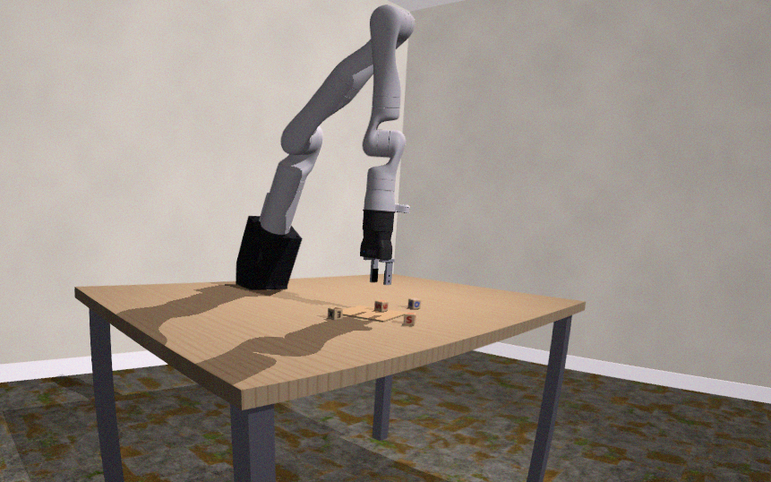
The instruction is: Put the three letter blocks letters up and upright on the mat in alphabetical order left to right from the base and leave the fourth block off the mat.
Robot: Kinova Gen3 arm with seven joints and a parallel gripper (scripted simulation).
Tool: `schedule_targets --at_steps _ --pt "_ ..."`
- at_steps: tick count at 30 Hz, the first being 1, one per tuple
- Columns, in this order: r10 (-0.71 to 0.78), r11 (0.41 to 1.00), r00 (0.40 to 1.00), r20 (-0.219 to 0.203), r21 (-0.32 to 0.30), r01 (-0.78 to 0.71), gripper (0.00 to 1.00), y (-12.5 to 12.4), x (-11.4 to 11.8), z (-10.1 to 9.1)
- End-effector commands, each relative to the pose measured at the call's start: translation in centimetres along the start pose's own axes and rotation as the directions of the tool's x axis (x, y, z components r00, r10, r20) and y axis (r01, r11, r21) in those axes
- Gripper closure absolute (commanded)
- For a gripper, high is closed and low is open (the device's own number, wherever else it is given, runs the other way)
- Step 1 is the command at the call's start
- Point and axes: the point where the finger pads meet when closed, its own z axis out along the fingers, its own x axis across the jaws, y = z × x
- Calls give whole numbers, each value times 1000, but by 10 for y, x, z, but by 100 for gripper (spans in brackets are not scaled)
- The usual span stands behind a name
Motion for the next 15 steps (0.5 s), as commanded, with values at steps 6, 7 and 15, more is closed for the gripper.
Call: schedule_targets --at_steps 6,7,15 --pt "-20 1000 1000 -5 8 20 21 -7 3 -18" --pt "-19 1000 1000 -5 8 20 21 -7 3 -19" --pt "-21 1000 1000 1 5 21 21 -6 1 -21"
